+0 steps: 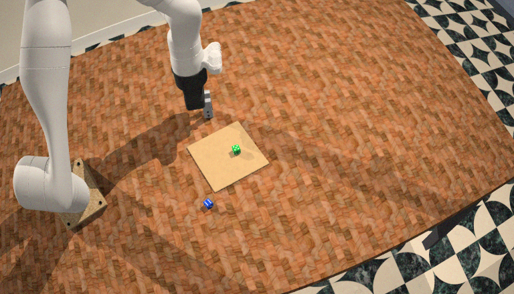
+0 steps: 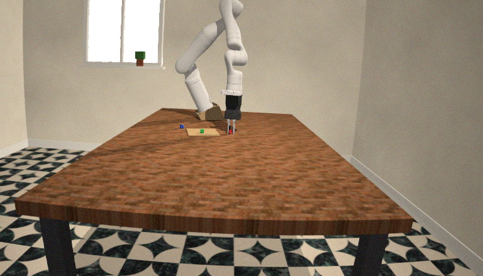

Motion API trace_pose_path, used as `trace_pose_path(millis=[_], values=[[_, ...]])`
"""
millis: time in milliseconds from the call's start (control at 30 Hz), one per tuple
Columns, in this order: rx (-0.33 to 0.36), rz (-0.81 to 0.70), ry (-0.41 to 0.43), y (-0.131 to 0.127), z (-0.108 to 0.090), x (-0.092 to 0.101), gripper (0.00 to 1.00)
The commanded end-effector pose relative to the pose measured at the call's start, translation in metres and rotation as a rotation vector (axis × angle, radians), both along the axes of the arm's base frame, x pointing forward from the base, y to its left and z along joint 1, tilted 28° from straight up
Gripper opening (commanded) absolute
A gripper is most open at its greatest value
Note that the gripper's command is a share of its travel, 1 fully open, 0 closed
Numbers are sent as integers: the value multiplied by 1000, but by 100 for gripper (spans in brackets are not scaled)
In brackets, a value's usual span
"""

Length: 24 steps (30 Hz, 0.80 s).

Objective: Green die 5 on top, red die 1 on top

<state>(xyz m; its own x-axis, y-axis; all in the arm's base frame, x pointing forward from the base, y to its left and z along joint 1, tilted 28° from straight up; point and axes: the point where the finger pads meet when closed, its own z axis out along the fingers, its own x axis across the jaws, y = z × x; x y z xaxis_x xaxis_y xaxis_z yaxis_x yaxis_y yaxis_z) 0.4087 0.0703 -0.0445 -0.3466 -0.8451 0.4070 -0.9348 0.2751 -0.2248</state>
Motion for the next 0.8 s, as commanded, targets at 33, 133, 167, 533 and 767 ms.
trace_pose_path(millis=[33,133,167,533,767], values=[[1,1,-1,1,0,0,34],[1,1,-1,1,0,0,34],[1,1,-1,1,0,0,34],[1,1,-1,12,23,-2,34],[1,1,-1,33,62,-5,34]])
